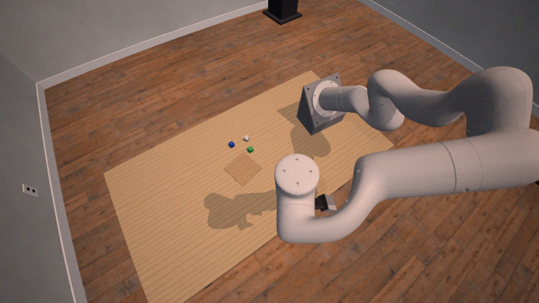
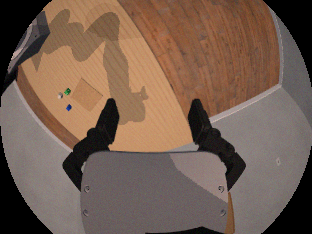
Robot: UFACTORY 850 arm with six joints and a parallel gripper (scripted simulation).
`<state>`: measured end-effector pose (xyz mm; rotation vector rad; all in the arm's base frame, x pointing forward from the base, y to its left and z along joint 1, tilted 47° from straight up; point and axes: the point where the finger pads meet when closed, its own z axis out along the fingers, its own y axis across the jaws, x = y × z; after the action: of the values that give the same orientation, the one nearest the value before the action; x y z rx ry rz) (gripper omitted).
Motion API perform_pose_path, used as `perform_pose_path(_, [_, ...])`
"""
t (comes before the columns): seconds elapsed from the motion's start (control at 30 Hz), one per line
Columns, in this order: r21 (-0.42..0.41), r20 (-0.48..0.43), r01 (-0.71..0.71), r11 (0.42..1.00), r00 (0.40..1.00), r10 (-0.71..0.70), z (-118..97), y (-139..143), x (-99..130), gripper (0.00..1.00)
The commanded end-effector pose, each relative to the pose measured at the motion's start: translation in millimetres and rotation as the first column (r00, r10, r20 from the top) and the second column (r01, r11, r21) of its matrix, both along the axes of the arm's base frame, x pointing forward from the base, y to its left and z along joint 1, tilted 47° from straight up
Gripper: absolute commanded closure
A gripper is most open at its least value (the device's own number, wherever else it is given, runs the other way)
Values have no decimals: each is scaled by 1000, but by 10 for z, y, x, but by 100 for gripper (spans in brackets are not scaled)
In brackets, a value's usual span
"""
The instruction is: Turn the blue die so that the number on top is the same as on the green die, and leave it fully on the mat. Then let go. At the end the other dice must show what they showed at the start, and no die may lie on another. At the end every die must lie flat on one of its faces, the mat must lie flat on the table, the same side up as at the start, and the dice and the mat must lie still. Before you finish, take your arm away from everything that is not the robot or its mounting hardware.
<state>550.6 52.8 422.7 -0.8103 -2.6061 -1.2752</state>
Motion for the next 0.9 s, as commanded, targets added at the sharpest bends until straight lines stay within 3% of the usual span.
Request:
perform_pose_path(0.0, [0, 1, 1, 1000, 1000, -1, 7, -4, 3, 0])
perform_pose_path(0.6, [1, -6, 9, 1000, 1000, -9, -33, -28, 21, 0])
perform_pose_path(0.67, [4, -47, 54, 999, 997, -54, -267, -164, 114, 0])
perform_pose_path(0.7, [6, -85, 95, 995, 992, -94, -485, -289, 188, 0])
perform_pose_path(0.73, [6, -85, 95, 995, 992, -94, -485, -289, 188, 0])
perform_pose_path(0.77, [6, -135, 148, 989, 980, -146, -732, -428, 253, 0])
perform_pose_path(0.83, [6, -135, 148, 989, 980, -146, -775, -452, 266, 0])
perform_pose_path(0.87, [2, -194, 211, 978, 959, -206, -1059, -606, 313, 0])
